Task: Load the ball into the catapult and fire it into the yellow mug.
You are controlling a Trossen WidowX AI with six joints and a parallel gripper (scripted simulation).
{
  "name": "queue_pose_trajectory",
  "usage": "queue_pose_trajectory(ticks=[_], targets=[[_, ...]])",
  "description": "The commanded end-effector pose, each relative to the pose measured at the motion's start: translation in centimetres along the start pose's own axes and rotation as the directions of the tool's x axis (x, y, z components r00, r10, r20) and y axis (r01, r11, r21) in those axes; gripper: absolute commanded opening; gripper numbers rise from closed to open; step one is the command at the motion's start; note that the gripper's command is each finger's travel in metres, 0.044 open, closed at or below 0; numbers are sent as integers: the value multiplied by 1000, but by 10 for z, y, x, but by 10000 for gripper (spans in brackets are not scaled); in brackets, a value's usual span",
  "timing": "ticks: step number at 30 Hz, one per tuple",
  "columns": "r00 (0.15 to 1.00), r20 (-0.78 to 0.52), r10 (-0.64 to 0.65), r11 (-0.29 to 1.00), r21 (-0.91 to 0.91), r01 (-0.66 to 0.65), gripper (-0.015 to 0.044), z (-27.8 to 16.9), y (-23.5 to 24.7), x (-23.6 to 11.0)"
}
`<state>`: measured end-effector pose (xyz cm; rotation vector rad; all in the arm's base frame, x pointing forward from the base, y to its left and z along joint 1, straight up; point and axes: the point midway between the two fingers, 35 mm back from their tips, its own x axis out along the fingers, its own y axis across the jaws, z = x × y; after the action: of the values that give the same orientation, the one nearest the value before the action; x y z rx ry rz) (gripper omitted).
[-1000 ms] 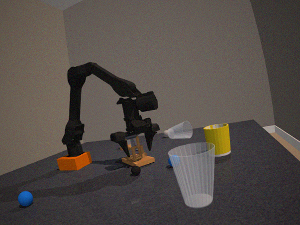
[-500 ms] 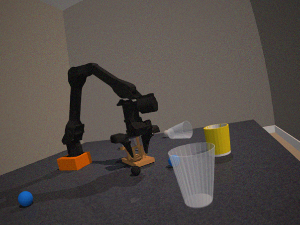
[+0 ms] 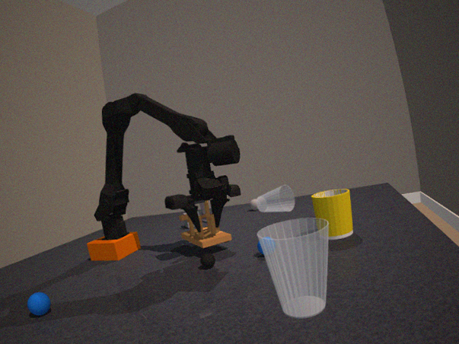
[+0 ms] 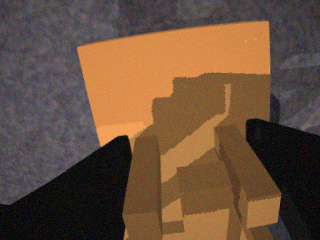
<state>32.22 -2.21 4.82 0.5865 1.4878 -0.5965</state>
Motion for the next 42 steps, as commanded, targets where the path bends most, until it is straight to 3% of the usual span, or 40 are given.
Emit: queue_pose_trajectory(ticks=[1,4,13,25,42], targets=[[999,32,27,1000,0,-27,0,5,4,-26],[999,32,27,999,-22,-26,0,5,4,-26],[999,29,27,949,-314,-17,0,4,5,-25],[999,26,29,752,-659,-5,0,0,18,-24],[999,25,29,736,-676,-5,0,-3,25,-14]])
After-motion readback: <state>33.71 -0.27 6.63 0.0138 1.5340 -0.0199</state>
